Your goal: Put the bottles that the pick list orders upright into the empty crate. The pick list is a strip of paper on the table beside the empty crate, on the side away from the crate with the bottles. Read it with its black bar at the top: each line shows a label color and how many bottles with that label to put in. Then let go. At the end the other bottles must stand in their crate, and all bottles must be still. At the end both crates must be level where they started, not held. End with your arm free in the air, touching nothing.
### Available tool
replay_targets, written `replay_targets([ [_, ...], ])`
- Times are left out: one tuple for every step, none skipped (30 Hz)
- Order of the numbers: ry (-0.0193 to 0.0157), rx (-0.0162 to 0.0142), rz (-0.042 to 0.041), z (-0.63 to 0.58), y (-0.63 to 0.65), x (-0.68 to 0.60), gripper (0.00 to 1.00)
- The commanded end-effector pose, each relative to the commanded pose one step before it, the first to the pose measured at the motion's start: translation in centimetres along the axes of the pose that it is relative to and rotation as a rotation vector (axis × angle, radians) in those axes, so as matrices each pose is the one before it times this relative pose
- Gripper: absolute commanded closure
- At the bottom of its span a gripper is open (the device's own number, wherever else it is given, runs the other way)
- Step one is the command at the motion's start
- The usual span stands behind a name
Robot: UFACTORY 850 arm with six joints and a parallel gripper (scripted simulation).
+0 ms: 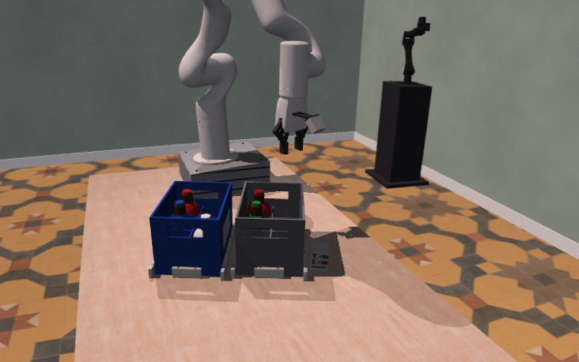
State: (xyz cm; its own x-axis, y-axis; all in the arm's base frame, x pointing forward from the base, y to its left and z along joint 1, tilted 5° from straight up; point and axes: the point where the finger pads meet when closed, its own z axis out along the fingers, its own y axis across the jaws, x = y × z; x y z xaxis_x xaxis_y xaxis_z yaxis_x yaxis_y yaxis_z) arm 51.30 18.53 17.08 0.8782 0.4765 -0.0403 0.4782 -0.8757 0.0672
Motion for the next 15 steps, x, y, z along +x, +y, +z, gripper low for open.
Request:
replay_targets([
  [0.00247,-0.00074,0.00002,-0.736,-1.840,-0.215,0.35],
  [0.00000,0.00002,0.00000,-0.158,-0.469,-0.078,0.35],
  [0.00000,0.00002,0.00000,-0.158,-0.469,-0.078,0.35],
  [0.00000,0.00002,0.00000,-0.158,-0.469,-0.078,0.35],
  [0.00000,0.00002,0.00000,-0.158,-0.469,-0.078,0.35],
  [0.00000,0.00002,0.00000,-0.158,-0.469,-0.078,0.35],
  [0.00000,0.00002,0.00000,-0.158,-0.469,-0.078,0.35],
  [0.00000,0.00002,0.00000,-0.158,-0.469,-0.078,0.35],
  [0.00000,0.00002,0.00000,-0.158,-0.469,-0.078,0.35],
  [0.00000,0.00000,0.00000,0.000,0.000,0.000,0.35],
  [0.00000,0.00000,0.00000,0.000,0.000,0.000,0.35],
  [0.00000,0.00002,0.00000,-0.158,-0.469,-0.078,0.35],
  [0.00000,0.00002,0.00000,-0.158,-0.468,-0.079,0.35],
  [0.00000,0.00002,0.00000,-0.158,-0.468,-0.079,0.35],
  [0.00000,0.00002,0.00000,-0.158,-0.468,-0.079,0.35],
])
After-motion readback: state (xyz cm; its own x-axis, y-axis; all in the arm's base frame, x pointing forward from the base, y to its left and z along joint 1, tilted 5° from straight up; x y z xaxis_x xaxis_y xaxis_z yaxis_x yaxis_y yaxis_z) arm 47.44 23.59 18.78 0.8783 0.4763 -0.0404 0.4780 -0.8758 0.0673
